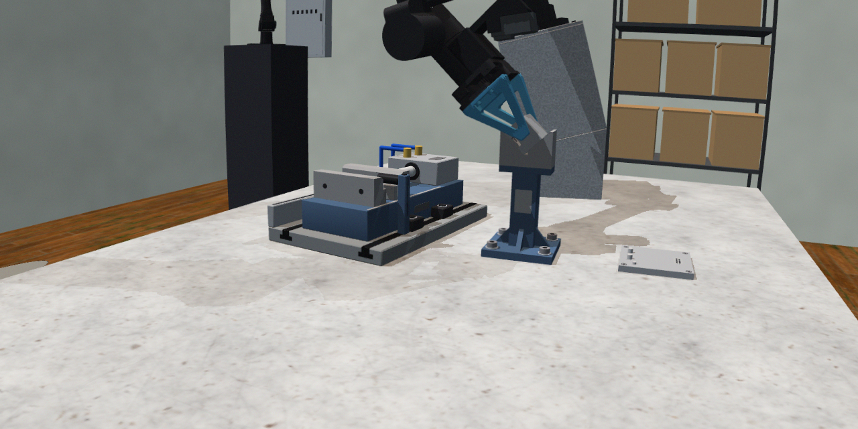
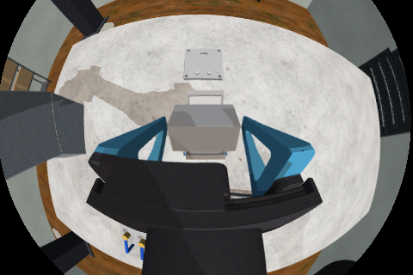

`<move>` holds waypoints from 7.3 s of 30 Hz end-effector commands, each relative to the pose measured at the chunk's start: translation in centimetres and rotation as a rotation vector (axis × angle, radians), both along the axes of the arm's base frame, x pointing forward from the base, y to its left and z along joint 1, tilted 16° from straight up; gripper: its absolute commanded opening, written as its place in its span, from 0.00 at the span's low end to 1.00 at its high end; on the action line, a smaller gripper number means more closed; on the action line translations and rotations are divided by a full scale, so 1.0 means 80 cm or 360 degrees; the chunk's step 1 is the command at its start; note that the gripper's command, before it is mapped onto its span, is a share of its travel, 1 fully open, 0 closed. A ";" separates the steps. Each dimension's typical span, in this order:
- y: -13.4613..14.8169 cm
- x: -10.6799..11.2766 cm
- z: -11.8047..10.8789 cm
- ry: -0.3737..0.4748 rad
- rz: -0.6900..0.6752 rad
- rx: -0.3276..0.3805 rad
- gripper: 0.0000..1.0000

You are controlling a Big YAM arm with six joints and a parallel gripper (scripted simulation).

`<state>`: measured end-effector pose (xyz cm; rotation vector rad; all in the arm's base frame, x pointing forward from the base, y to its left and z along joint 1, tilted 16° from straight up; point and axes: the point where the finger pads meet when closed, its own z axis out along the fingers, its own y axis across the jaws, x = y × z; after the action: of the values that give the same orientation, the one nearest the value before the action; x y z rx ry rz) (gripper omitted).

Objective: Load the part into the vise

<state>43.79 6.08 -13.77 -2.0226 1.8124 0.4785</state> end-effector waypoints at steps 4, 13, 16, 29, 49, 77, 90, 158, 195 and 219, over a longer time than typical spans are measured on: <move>-0.004 0.016 0.004 -0.0058 0.0008 0.0003 0.81; -0.004 0.016 0.004 -0.0058 0.0008 0.0003 0.81; -0.004 0.016 0.004 -0.0058 0.0008 0.0003 0.81; -0.005 0.012 -0.003 -0.0042 0.0005 0.0004 0.81; 0.006 0.012 0.009 -0.0063 0.0010 -0.0027 0.81; -0.001 0.021 0.012 -0.0098 -0.0026 -0.0188 0.81; 0.007 0.014 0.010 -0.0102 -0.0015 -0.0329 0.81; 0.012 0.012 -0.005 -0.0155 -0.0075 -0.1350 0.81; 0.014 0.011 -0.006 -0.0218 -0.0111 -0.1933 0.81; 0.014 0.009 -0.007 -0.0251 -0.0128 -0.2264 0.81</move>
<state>44.05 6.10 -14.19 -2.5422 2.3394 -1.3147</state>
